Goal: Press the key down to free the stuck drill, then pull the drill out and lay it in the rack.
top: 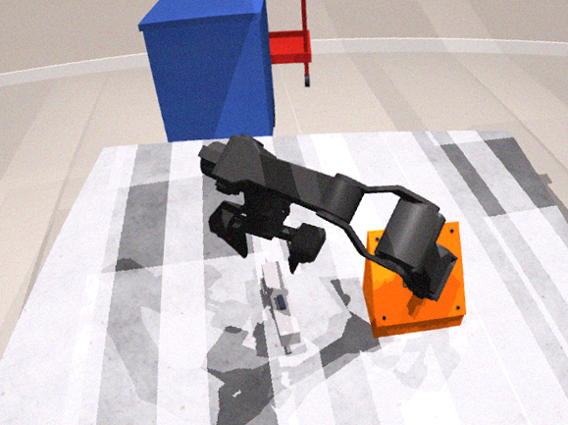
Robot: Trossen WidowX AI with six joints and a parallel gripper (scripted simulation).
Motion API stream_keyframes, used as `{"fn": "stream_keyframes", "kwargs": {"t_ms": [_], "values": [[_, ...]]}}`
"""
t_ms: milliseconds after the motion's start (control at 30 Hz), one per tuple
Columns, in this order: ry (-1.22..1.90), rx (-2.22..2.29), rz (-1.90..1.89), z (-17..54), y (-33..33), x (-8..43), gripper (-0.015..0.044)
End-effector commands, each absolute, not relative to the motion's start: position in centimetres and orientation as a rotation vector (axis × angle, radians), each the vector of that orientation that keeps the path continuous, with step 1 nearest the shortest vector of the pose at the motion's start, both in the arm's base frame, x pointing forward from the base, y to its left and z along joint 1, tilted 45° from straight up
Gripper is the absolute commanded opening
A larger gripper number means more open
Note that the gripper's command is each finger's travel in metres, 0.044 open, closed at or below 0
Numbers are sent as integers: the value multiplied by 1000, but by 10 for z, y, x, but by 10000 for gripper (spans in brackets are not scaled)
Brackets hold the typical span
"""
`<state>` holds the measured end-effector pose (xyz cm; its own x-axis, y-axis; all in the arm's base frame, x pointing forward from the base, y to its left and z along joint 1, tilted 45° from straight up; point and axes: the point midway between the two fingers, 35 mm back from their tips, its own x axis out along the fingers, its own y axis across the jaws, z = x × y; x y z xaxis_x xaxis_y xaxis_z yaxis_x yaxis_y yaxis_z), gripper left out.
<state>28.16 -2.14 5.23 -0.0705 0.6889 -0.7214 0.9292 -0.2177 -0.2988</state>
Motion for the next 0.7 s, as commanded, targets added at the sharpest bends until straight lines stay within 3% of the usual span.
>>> {"fn": "stream_keyframes", "kwargs": {"t_ms": [0,667], "values": [[1826,1376,-335,19,-31,289,440],[1556,554,622,-25,-41,298,440]]}}
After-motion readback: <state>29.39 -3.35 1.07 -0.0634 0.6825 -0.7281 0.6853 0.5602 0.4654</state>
